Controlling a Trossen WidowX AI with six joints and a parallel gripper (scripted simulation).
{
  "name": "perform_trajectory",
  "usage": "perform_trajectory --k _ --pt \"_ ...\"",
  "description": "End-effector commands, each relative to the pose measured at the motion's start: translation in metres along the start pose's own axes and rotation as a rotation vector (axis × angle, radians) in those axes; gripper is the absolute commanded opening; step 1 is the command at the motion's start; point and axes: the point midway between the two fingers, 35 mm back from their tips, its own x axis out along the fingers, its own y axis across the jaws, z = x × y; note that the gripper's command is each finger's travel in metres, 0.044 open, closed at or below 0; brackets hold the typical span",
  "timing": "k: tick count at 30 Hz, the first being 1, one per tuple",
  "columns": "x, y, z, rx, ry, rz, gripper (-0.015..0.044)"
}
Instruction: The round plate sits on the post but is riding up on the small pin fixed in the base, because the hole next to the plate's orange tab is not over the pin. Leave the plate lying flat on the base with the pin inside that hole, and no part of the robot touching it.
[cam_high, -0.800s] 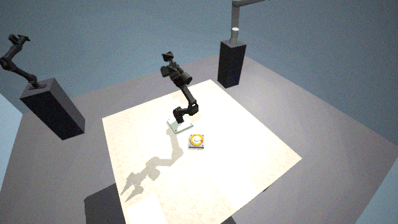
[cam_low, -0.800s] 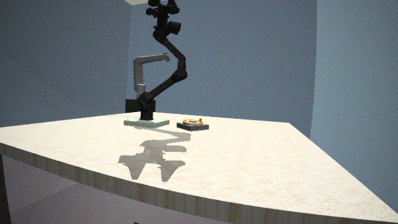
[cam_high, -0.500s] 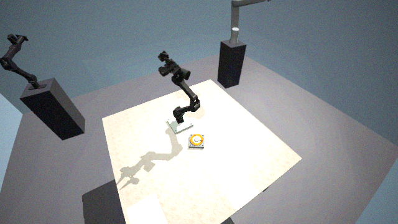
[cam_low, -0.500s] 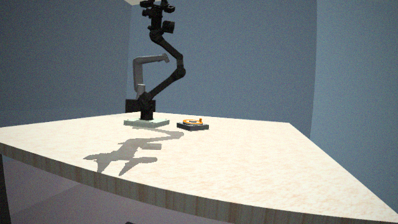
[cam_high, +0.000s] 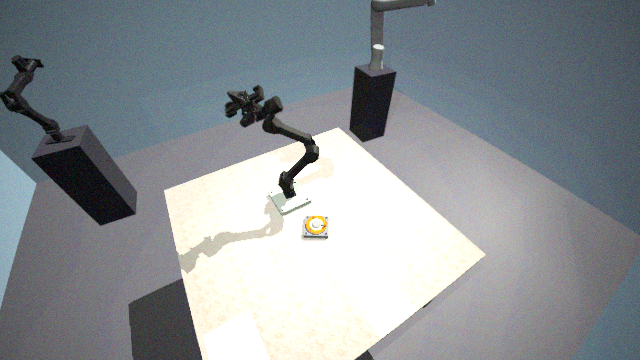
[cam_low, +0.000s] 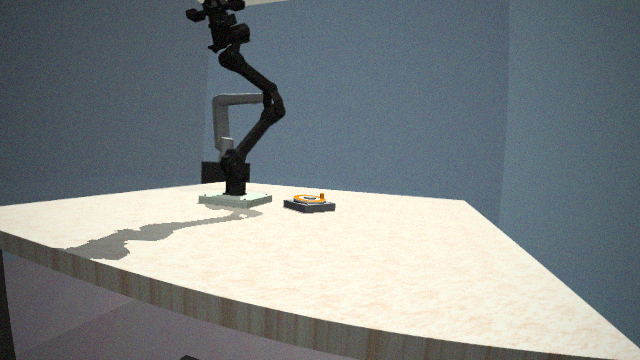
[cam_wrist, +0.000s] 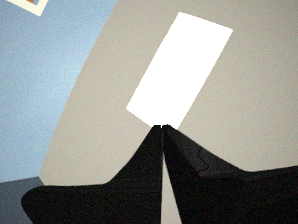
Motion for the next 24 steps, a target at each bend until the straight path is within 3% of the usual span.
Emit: perform_trajectory --k 1,10,16,18,24 --pt "0.009 0.028 0.011 0.188 -0.026 0.054 0.0000" --pt "0.025 0.083 0.077 0.656 -0.138 0.222 0.0000" --pt "0.028 0.116 0.182 1.127 -0.299 0.480 0.0000" --pt "0.027 0.116 0.195 1.172 -0.321 0.509 0.0000" --pt "-0.002 0.100 0.307 1.501 -0.512 0.820 0.0000"
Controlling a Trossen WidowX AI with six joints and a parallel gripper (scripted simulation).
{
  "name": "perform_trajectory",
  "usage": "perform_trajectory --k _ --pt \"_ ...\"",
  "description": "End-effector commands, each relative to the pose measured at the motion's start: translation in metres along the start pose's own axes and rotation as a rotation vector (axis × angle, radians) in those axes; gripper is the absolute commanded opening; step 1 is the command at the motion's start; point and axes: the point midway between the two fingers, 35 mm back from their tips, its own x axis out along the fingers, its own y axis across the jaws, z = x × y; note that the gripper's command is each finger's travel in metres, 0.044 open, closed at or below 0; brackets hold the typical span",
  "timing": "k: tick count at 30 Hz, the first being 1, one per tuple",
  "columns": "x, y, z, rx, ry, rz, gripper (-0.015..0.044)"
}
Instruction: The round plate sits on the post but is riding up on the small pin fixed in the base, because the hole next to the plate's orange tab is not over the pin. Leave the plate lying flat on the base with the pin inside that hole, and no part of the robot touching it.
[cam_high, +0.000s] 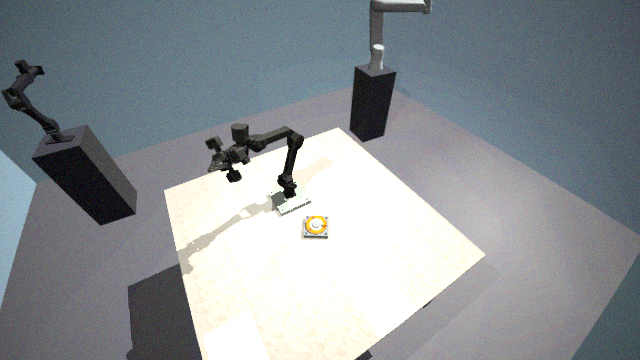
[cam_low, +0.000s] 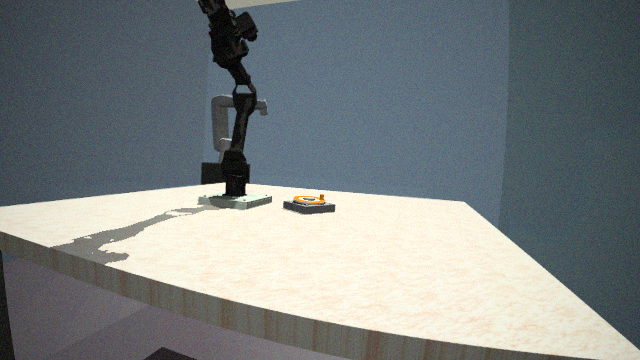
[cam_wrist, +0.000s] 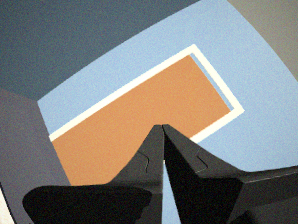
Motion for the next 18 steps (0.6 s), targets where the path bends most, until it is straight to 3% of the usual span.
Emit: perform_trajectory --k 1,8,10,16,18 --pt "0.021 0.055 0.013 0.167 -0.014 0.167 0.0000" --pt "0.029 0.180 0.059 0.447 0.033 0.562 0.0000" --pt "0.027 0.195 0.065 0.472 0.049 0.609 0.0000" --pt "-0.013 0.304 0.112 0.588 0.220 0.970 0.0000" --pt "-0.021 0.317 0.118 0.592 0.247 1.012 0.0000"
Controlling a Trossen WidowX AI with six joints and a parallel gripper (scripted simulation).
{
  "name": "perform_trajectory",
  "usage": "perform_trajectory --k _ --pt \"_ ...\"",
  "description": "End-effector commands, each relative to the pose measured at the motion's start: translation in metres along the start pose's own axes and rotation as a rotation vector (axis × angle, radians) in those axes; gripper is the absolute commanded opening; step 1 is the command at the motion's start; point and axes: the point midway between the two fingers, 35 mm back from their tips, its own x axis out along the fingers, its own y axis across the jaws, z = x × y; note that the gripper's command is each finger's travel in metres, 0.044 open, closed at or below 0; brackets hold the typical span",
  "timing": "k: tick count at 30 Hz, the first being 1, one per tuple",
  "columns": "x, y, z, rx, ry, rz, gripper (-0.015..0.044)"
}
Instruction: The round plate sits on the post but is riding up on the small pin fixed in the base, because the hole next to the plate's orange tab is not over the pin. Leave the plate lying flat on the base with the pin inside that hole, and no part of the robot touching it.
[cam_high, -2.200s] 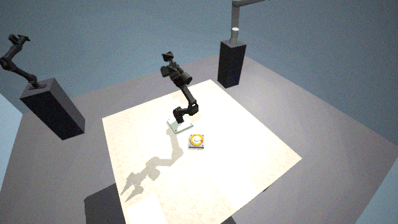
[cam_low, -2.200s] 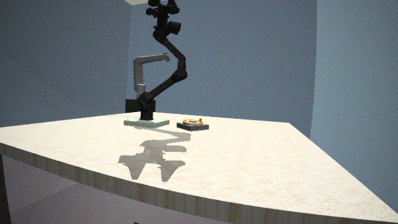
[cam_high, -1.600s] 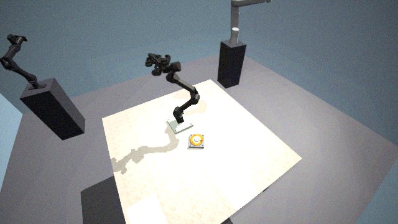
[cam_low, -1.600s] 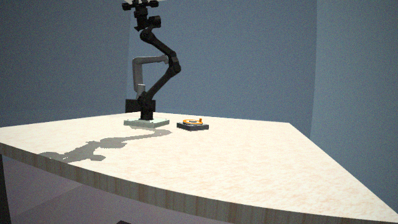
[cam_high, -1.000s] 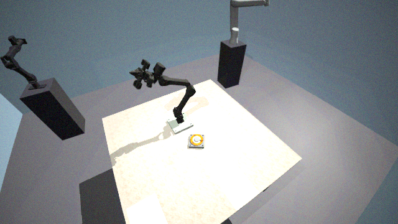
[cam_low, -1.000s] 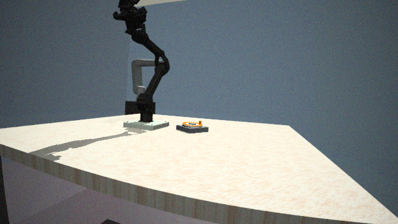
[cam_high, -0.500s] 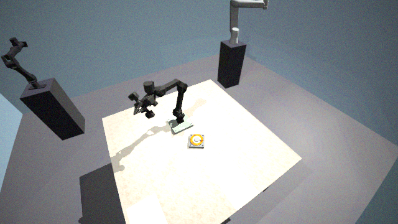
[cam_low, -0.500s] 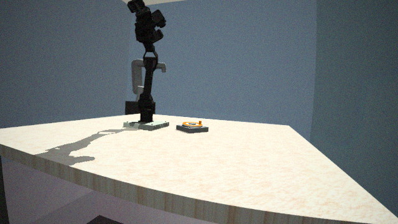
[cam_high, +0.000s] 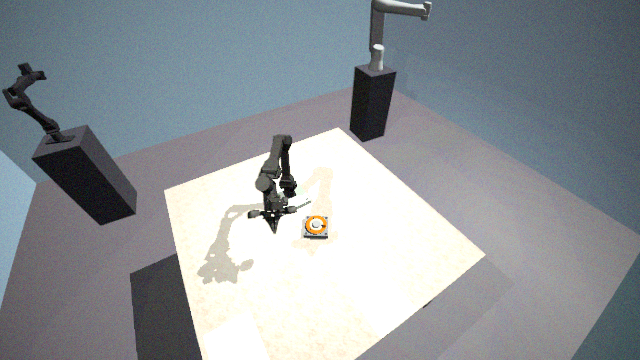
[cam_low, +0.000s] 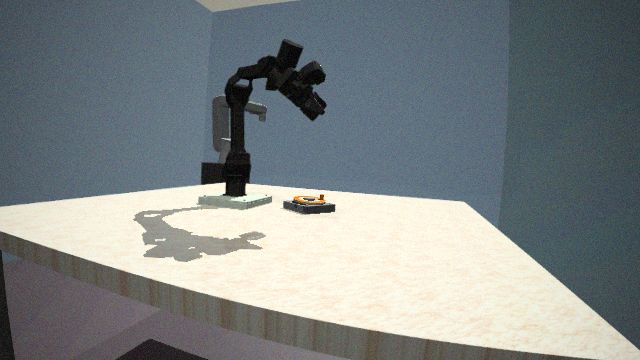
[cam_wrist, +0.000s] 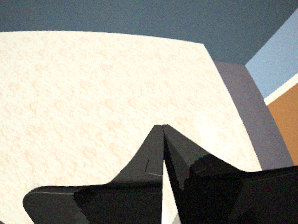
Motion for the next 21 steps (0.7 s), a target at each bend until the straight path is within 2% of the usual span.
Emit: perform_trajectory --k 1,6,8,14,18,21 --pt "0.022 0.048 -0.014 0.065 0.123 0.114 0.0000" --pt "0.036 0.148 -0.045 0.115 0.389 0.294 0.0000" --pt "0.036 0.161 -0.050 0.116 0.428 0.312 0.0000" --pt "0.010 0.262 -0.101 0.055 0.782 0.380 0.0000" --pt "-0.005 0.287 -0.121 0.000 0.911 0.363 0.0000" --pt "-0.006 0.289 -0.123 -0.006 0.922 0.360 0.0000"
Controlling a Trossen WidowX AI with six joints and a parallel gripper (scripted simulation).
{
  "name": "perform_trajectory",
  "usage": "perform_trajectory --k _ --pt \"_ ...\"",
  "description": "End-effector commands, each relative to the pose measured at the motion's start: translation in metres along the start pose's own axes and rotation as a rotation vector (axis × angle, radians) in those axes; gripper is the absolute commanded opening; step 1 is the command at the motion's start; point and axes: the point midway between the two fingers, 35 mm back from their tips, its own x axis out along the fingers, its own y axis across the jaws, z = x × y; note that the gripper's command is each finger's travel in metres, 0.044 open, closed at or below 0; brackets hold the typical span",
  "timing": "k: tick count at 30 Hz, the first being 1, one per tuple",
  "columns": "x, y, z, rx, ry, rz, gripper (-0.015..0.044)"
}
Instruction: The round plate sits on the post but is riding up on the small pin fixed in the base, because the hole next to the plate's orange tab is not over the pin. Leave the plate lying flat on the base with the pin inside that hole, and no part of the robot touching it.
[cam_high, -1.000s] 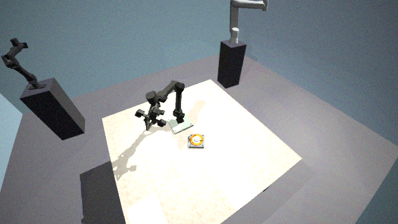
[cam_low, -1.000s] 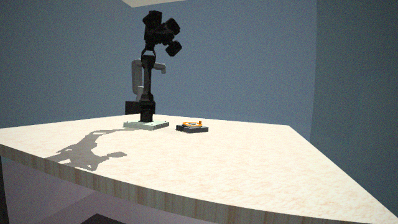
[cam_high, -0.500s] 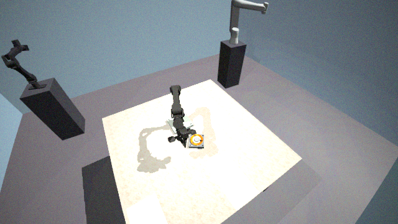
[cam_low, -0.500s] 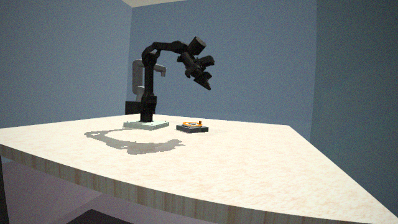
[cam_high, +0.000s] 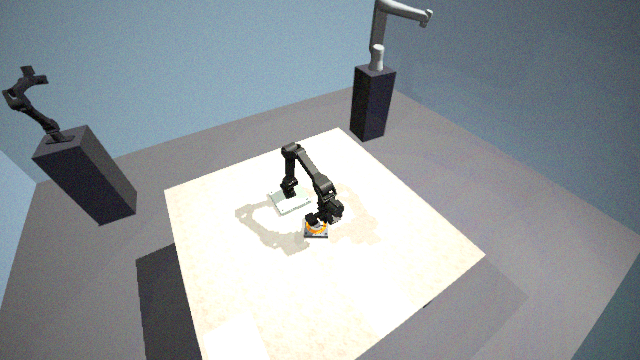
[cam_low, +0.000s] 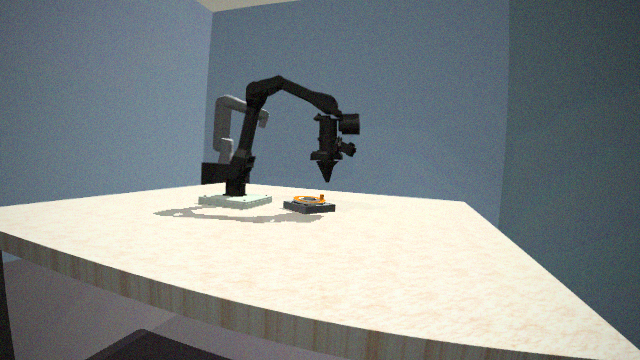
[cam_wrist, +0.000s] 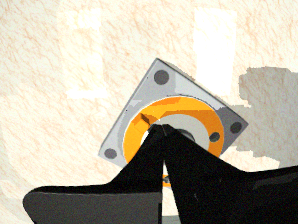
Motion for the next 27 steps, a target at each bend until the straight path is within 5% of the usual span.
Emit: perform_trajectory --k 1,15,27 --pt "0.004 0.003 -0.005 0.013 0.039 -0.023 0.0000" --pt "0.051 0.001 -0.006 0.013 0.039 -0.023 0.0000" --pt "0.052 0.009 -0.013 0.013 0.040 -0.022 0.0000"
